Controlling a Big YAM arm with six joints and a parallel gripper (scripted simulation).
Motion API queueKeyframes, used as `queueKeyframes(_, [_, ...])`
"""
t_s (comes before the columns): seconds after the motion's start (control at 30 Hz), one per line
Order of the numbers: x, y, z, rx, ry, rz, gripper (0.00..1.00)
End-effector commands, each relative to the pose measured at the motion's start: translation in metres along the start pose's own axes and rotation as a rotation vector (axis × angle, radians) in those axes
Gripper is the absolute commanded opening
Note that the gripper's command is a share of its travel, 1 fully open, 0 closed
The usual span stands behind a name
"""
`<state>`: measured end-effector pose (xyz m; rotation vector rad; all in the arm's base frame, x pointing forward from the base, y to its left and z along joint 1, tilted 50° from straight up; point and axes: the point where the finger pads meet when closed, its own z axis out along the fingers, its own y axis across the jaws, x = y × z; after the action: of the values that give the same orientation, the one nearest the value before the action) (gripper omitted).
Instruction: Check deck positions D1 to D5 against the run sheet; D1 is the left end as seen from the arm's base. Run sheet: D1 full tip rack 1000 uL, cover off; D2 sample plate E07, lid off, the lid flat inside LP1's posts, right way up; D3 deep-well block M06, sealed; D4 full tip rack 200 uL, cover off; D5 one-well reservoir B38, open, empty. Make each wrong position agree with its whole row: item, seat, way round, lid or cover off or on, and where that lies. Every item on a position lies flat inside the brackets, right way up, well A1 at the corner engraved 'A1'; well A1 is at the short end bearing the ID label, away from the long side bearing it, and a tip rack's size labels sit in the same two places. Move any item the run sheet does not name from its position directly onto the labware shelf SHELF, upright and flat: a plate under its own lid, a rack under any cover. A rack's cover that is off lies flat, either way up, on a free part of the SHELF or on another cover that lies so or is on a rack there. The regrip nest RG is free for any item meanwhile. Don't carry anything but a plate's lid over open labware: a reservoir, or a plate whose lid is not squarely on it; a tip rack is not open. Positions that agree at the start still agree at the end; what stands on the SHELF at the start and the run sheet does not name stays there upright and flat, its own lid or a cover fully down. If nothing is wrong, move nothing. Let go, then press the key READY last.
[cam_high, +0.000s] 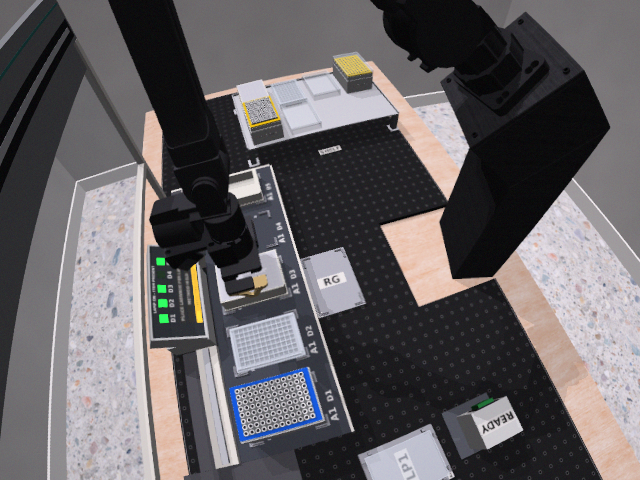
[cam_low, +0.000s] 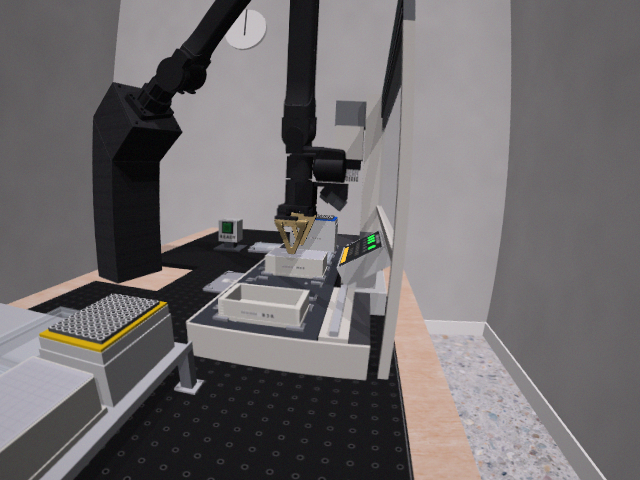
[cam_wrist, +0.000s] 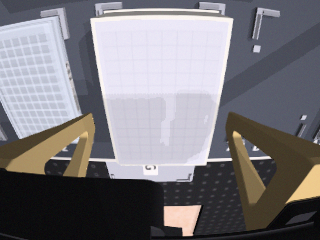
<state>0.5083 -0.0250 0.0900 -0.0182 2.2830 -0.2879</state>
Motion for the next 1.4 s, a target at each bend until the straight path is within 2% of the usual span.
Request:
queueKeyframes(0.0, [-0.008, 0.004, -0.016, -0.007, -0.019, 0.004, 1.0])
queueKeyframes(1.37, [-0.007, 0.004, -0.074, -0.008, -0.019, 0.005, 1.0])
